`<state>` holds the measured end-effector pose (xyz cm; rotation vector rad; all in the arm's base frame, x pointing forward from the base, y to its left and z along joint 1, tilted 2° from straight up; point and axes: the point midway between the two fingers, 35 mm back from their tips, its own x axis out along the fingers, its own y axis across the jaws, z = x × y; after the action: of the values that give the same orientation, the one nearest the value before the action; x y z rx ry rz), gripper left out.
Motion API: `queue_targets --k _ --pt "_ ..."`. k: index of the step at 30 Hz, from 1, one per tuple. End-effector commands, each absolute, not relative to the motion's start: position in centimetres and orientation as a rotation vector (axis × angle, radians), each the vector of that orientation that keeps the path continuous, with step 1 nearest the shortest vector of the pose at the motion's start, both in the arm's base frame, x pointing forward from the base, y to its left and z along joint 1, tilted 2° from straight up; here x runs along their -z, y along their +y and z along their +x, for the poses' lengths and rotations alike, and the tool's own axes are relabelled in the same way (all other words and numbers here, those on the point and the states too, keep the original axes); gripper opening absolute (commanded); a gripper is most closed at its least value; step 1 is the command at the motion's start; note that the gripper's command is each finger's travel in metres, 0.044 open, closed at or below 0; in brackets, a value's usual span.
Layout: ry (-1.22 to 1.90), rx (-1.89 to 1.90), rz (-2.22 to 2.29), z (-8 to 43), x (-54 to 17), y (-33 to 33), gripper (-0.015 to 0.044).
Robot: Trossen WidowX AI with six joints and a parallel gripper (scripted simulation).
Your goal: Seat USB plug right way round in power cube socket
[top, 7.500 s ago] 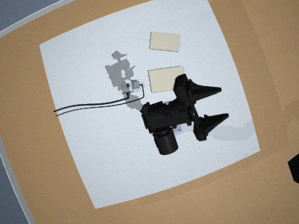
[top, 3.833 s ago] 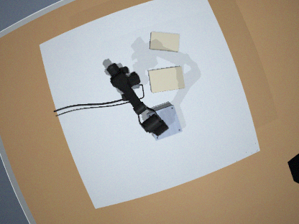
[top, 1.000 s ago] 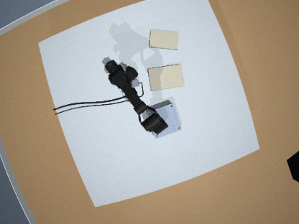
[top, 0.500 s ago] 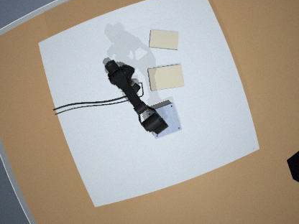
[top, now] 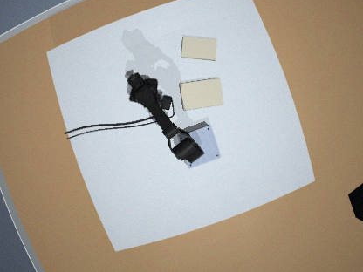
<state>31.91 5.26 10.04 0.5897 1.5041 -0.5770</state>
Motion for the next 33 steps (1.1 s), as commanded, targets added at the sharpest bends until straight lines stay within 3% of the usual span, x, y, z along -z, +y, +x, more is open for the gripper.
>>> queue_targets --k 1,33 --pt "1.525 0.496 0.511 31.91 -10.04 5.26 0.0000" --pt "1.573 -0.164 -0.143 31.91 -10.04 5.26 0.0000"
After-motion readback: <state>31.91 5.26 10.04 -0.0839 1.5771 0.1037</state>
